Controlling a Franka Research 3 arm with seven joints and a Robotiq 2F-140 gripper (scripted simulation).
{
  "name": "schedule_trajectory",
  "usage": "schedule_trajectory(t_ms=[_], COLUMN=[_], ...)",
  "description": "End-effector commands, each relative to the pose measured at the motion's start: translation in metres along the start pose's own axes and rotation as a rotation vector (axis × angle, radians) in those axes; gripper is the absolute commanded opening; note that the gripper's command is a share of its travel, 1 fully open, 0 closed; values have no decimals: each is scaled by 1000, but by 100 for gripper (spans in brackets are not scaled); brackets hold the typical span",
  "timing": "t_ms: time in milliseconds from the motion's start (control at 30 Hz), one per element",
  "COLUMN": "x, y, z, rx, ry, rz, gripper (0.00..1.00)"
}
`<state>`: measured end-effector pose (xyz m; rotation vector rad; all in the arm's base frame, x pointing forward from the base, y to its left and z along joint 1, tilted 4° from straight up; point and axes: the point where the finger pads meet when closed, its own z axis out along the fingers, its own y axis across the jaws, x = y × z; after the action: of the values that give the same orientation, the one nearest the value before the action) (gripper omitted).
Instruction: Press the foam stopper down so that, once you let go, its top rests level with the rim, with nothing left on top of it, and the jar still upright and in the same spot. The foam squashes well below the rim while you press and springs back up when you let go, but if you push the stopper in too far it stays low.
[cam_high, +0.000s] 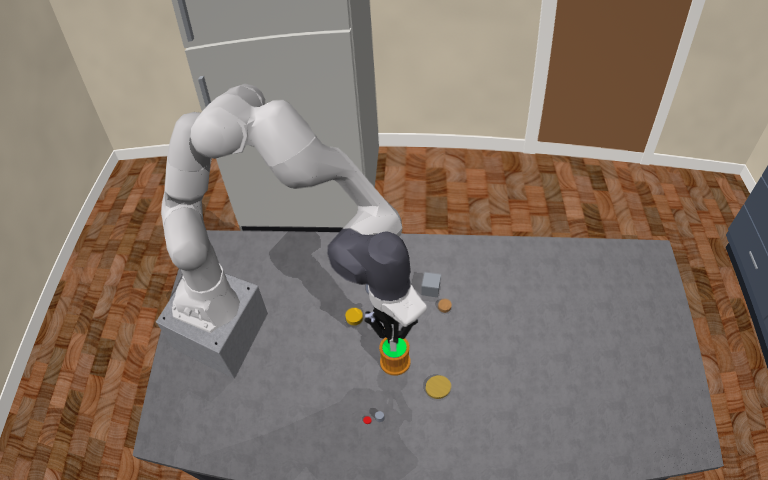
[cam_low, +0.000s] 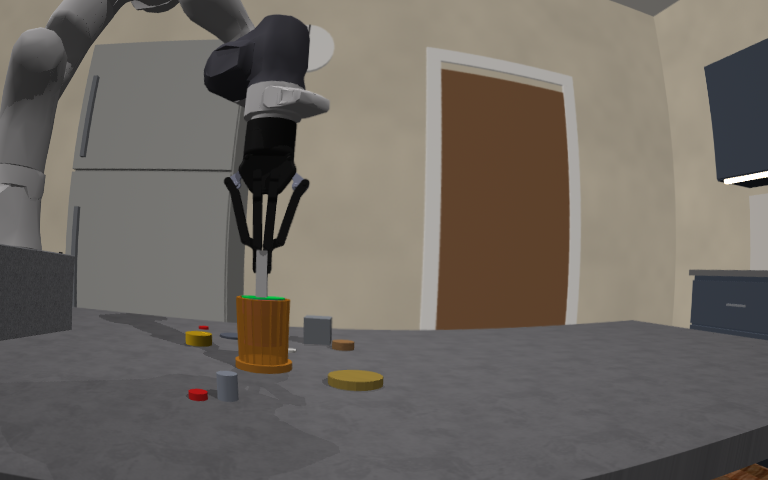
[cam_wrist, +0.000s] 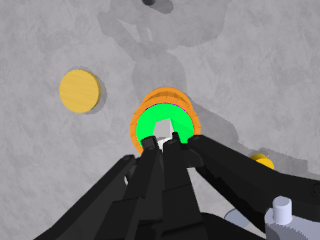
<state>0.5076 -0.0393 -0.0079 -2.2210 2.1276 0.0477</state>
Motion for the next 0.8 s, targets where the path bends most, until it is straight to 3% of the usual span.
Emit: schedule_trajectory(t_ms=[0, 333, 767], x=[-1, -1, 0], y=[3, 3, -1], z=[4, -3, -38], rx=[-7, -7, -7], ry=[2, 2, 2], rz=[-8, -8, -8], gripper=[0, 0, 0])
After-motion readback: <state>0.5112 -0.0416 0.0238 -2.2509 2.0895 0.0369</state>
